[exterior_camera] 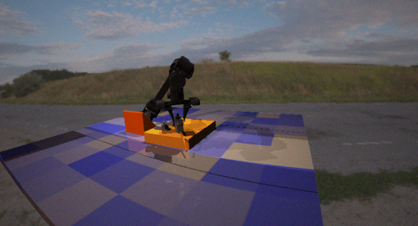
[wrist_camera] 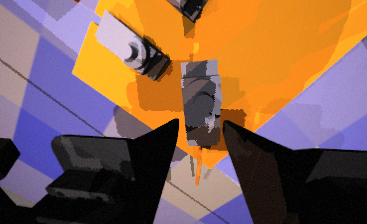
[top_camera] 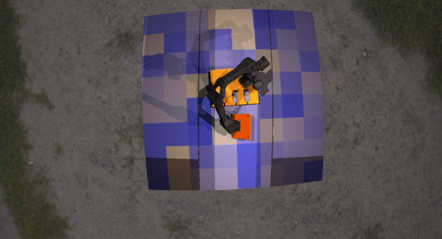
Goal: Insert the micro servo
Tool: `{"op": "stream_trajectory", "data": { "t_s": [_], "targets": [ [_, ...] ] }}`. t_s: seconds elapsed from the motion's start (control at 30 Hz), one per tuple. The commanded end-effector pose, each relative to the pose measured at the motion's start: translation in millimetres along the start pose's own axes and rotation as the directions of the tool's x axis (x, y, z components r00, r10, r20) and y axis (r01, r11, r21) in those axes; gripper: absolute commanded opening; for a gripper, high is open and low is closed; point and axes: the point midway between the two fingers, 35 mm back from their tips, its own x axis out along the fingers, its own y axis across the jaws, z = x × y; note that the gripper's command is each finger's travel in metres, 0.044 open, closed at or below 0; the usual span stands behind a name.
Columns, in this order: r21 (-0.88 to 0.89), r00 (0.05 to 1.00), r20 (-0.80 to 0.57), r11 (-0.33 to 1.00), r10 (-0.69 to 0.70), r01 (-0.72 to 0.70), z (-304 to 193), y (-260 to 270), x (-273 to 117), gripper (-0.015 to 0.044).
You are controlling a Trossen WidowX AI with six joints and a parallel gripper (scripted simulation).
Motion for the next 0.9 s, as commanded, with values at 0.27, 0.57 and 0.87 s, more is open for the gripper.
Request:
{"op": "stream_trajectory", "data": {
  "t_s": [0.27, 0.57, 0.87],
  "targets": [
    [-0.004, 1.0, -0.004, 1.0, -0.003, 0.003, -0.3, -0.8, -4.2, 0.0006],
    [0.02, 1.0, -0.021, 1.0, 0.007, -0.006, 2.0, -1.5, -29.5, 0.0],
    [0.02, 1.0, -0.021, 1.0, 0.007, -0.006, 2.5, -1.1, -29.5, 0.0]
  ]
}}
